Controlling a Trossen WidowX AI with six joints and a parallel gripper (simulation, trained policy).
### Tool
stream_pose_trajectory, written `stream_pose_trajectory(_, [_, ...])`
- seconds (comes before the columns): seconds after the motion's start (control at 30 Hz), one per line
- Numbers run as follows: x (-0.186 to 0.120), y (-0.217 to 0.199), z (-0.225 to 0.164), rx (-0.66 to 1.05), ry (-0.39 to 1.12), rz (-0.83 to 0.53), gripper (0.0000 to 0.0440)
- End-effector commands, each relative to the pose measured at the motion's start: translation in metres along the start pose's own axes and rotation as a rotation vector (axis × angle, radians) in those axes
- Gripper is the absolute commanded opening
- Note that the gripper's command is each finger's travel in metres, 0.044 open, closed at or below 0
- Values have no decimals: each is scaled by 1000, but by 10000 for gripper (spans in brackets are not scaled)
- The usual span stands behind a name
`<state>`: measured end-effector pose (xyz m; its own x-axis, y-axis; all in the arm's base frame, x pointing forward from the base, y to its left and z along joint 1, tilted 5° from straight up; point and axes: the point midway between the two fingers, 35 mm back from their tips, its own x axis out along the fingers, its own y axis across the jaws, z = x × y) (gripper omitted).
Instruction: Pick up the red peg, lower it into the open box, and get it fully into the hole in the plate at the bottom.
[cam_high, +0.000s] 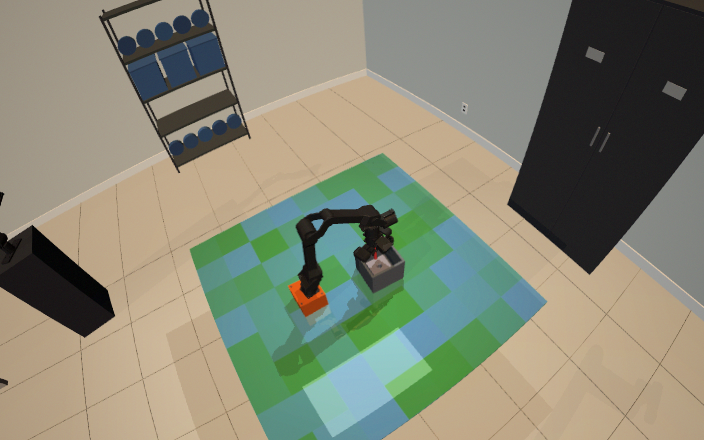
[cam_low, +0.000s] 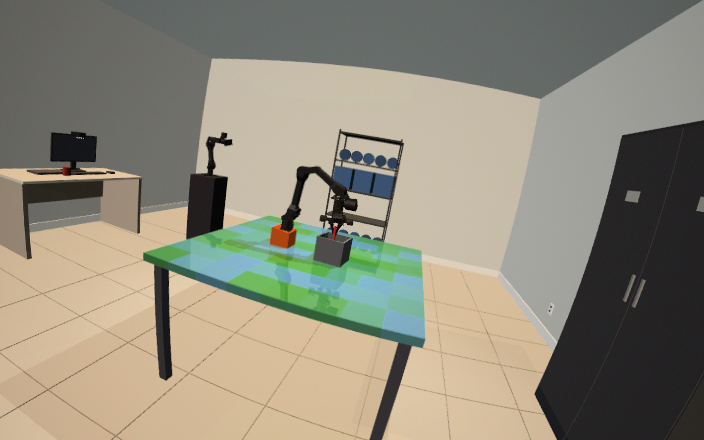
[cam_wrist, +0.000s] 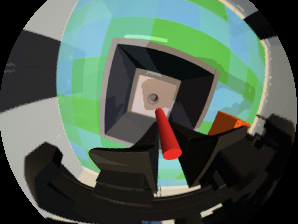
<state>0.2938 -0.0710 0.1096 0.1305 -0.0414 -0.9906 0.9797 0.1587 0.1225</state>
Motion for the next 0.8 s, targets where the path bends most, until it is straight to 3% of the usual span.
stream_pose_trajectory(0.0, [11, 0, 3, -4, 12, -8, 0])
stream_pose_trajectory(0.77, [63, 6, 16, -67, 38, -26, 5])
